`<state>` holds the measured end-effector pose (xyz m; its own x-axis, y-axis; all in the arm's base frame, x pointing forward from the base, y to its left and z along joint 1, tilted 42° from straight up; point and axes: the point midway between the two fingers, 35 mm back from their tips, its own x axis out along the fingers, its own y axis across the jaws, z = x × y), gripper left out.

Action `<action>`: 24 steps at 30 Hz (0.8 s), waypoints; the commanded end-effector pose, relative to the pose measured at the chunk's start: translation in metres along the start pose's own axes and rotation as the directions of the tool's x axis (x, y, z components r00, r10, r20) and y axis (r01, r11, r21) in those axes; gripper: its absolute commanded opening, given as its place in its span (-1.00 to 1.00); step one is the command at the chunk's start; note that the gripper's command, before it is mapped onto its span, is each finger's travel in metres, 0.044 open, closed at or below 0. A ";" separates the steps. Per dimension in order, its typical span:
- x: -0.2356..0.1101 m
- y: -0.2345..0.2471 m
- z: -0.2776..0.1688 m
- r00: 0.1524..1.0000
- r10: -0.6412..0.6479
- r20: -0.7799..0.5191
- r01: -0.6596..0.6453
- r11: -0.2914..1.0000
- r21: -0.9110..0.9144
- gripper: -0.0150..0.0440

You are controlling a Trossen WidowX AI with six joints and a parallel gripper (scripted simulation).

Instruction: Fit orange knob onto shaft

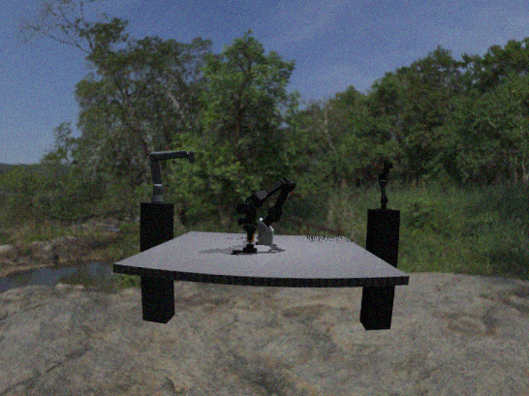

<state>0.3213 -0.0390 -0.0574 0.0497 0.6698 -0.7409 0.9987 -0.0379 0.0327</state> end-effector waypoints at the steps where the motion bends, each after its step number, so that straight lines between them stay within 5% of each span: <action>1: -0.003 0.001 0.001 1.000 0.003 0.004 -0.003 1.000 -0.005 -0.49; 9: -0.002 0.002 0.002 1.000 0.003 0.004 -0.002 0.977 -0.213 -0.49; 24: -0.002 -0.001 0.001 1.000 0.003 0.004 -0.002 0.977 -0.212 -0.49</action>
<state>0.3218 -0.0391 -0.0585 0.0525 0.6684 -0.7420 0.9778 0.1165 0.1742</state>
